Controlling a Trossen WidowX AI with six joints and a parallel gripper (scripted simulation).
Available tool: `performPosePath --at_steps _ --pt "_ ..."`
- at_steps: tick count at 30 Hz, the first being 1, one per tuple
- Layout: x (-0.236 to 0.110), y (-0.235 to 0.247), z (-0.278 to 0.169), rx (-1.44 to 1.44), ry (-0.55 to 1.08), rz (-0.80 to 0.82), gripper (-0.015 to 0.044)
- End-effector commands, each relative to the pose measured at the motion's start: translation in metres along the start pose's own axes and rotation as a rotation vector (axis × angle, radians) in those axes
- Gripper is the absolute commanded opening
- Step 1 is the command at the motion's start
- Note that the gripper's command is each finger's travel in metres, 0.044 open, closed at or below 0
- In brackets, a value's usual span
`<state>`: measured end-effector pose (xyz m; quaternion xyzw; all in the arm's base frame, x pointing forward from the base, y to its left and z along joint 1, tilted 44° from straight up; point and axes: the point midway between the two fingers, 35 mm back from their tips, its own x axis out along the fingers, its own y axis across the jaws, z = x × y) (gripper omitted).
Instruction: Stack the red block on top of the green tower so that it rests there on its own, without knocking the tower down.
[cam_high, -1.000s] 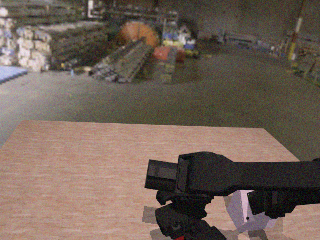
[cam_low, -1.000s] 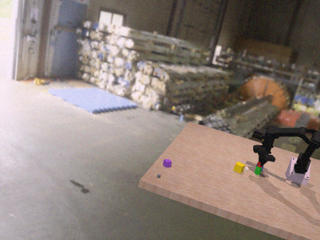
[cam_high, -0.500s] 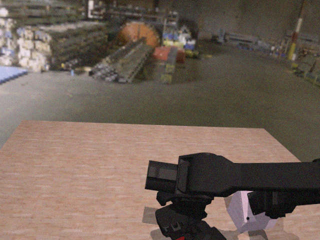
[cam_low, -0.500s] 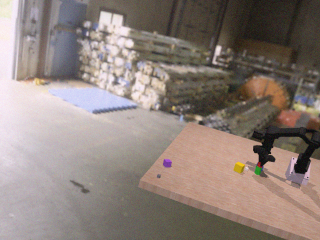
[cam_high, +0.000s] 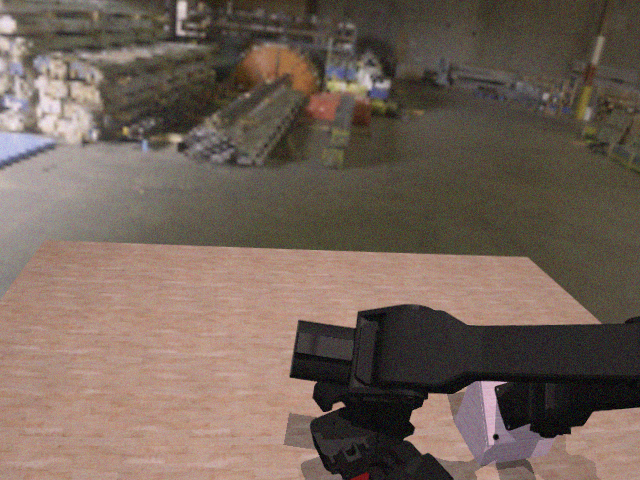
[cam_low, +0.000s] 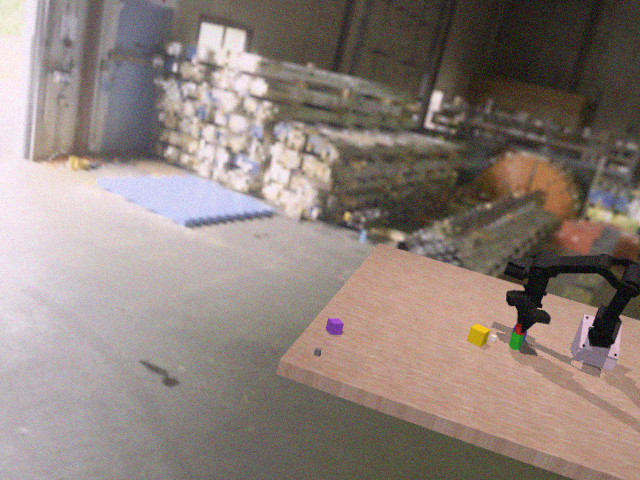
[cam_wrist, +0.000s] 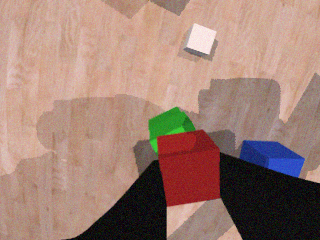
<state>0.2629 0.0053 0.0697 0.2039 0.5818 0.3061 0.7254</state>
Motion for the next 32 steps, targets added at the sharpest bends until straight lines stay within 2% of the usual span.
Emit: performPosePath --at_steps 1,12,32 --pt "0.0006 0.0001 -0.0001 0.0 0.001 0.0 0.0157" --pt "0.0006 0.0001 -0.0001 0.0 0.001 0.0 0.044" --pt "0.0006 0.0001 -0.0001 0.0 0.001 0.0 0.044"
